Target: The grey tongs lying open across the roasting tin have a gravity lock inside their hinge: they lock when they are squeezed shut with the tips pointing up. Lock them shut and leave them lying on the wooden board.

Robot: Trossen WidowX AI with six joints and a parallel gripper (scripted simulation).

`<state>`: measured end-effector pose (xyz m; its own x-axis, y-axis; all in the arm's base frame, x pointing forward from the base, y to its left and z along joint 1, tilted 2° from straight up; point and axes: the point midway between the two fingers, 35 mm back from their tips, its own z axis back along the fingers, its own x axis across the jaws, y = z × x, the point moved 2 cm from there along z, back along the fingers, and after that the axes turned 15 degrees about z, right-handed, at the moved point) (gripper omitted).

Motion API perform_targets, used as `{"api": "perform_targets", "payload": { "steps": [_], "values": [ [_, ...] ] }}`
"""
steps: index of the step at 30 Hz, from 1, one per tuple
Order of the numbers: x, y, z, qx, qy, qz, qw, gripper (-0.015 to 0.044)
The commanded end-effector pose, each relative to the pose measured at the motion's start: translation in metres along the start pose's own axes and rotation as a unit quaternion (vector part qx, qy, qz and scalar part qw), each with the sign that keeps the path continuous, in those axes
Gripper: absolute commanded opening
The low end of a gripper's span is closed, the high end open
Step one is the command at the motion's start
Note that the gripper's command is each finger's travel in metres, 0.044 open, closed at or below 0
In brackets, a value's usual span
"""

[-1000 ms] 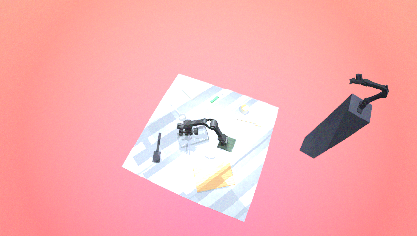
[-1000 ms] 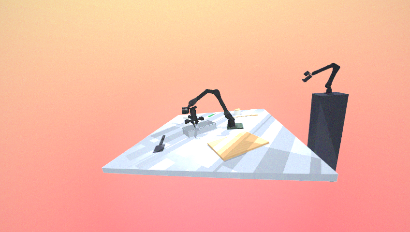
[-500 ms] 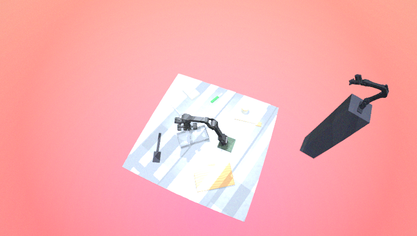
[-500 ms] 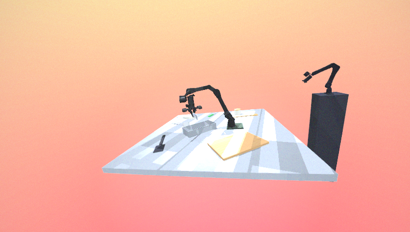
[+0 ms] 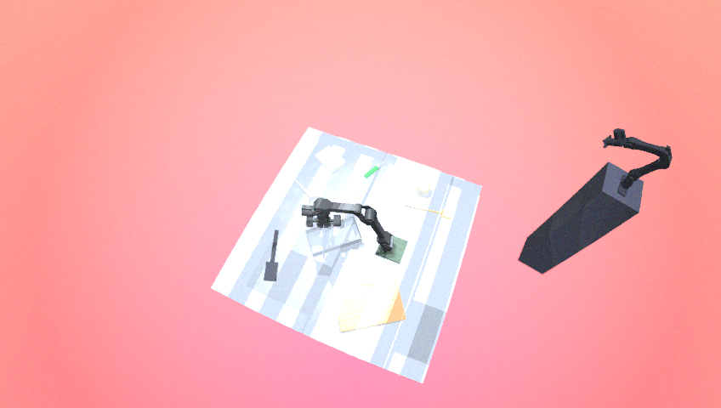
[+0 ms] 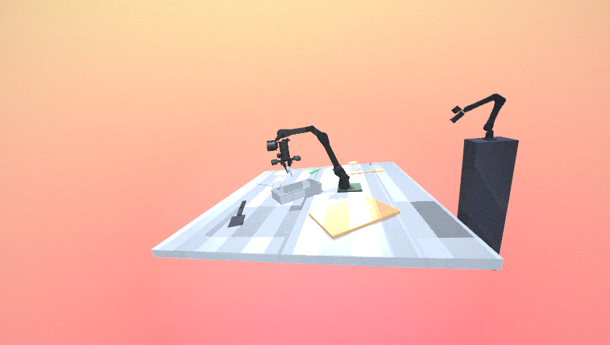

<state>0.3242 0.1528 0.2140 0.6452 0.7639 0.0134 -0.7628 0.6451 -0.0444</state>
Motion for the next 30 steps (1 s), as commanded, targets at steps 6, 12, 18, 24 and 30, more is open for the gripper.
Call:
{"api": "perform_targets", "payload": {
  "steps": [6, 12, 18, 24, 30],
  "values": [
    [0.019, 0.046, 0.001, 0.004, -0.003, -0.072, 0.997, -0.0150],
    [0.028, 0.080, 0.001, 0.005, -0.003, -0.125, 0.992, -0.0150],
    [0.034, 0.114, 0.002, 0.006, -0.003, -0.180, 0.984, -0.0150],
    [0.037, 0.148, 0.003, 0.008, -0.002, -0.234, 0.972, -0.0150],
    [0.036, 0.183, 0.004, 0.010, -0.002, -0.288, 0.958, -0.0150]
  ]
}}
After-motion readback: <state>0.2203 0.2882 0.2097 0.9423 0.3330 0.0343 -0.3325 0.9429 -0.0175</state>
